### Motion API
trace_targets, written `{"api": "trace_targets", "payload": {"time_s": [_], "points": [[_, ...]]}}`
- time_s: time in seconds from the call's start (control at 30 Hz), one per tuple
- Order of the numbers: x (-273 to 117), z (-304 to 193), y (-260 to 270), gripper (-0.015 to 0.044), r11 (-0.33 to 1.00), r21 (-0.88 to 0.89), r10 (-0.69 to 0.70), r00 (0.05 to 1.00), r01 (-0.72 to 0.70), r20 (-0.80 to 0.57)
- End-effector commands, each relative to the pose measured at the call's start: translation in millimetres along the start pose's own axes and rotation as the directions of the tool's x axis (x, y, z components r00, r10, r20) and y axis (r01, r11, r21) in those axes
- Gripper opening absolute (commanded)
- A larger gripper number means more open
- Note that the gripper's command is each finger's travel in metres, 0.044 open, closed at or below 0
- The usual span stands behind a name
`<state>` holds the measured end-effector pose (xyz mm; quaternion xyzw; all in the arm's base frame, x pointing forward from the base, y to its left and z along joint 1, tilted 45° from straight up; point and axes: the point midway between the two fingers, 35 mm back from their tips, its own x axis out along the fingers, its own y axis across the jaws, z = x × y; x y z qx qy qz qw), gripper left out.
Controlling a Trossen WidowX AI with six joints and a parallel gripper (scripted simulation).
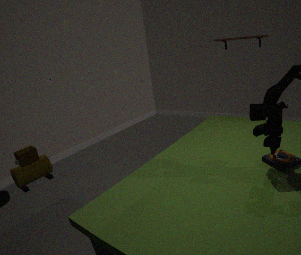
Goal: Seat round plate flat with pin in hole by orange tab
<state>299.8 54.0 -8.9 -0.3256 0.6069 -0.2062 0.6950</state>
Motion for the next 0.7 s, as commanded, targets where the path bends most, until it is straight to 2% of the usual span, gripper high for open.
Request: {"api": "trace_targets", "payload": {"time_s": [0.0, 0.2, 0.67], "points": [[-13.3, 1.1, 1.3, 0.0, 1.0, 0.002, 0.005, 1.0, -0.005, 0.003], [-44.1, -0.7, 1.0, 0.0, 1.0, 0.002, 0.006, 1.0, -0.006, 0.002], [-36.7, 0.3, 1.4, 0.0, 1.0, -0.002, 0.004, 1.0, -0.004, 0.006]]}}
